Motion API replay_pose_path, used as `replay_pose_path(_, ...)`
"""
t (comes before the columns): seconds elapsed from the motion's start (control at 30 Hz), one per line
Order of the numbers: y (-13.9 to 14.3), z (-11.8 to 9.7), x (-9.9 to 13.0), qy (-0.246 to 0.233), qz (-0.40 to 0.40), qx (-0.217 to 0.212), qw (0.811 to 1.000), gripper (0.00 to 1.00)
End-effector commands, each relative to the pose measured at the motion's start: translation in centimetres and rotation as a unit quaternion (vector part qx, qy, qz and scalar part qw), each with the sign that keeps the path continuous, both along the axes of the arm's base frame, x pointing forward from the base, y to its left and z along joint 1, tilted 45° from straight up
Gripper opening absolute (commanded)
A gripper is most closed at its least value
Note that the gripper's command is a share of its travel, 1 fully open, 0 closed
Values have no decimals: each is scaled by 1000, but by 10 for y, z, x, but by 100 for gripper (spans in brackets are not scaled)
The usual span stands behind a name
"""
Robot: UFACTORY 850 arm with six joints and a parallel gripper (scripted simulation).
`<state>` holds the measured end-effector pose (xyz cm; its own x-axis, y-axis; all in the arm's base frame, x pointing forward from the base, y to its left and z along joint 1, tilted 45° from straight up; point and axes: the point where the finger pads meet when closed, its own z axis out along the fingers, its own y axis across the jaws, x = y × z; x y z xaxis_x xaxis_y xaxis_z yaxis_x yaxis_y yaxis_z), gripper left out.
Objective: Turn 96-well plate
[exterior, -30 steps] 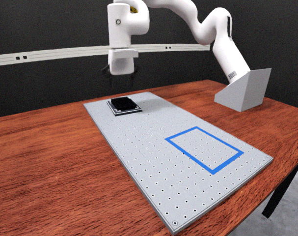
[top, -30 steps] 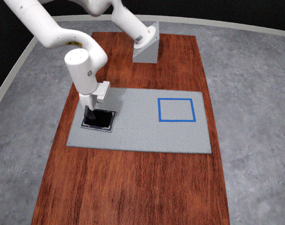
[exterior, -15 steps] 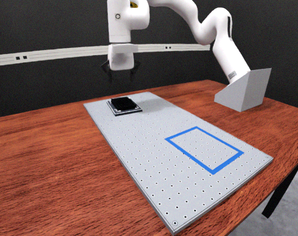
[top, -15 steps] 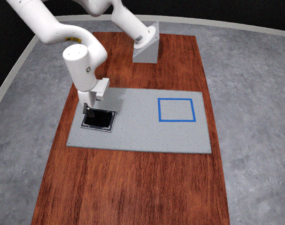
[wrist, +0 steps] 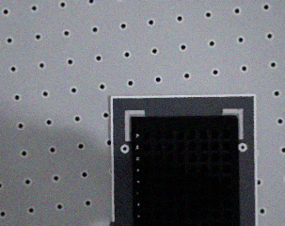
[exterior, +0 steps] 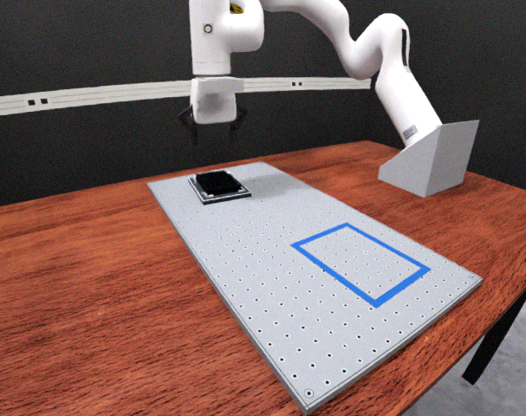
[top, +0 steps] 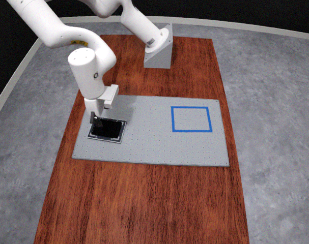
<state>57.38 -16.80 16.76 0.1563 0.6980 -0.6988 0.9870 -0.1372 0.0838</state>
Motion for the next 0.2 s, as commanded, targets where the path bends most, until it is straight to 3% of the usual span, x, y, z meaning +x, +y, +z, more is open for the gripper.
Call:
replay_pose_path(0.0,0,1,1,-1,0,0,1000,100)
replay_pose_path(0.17,0,1,1,-1,0,0,1000,100)
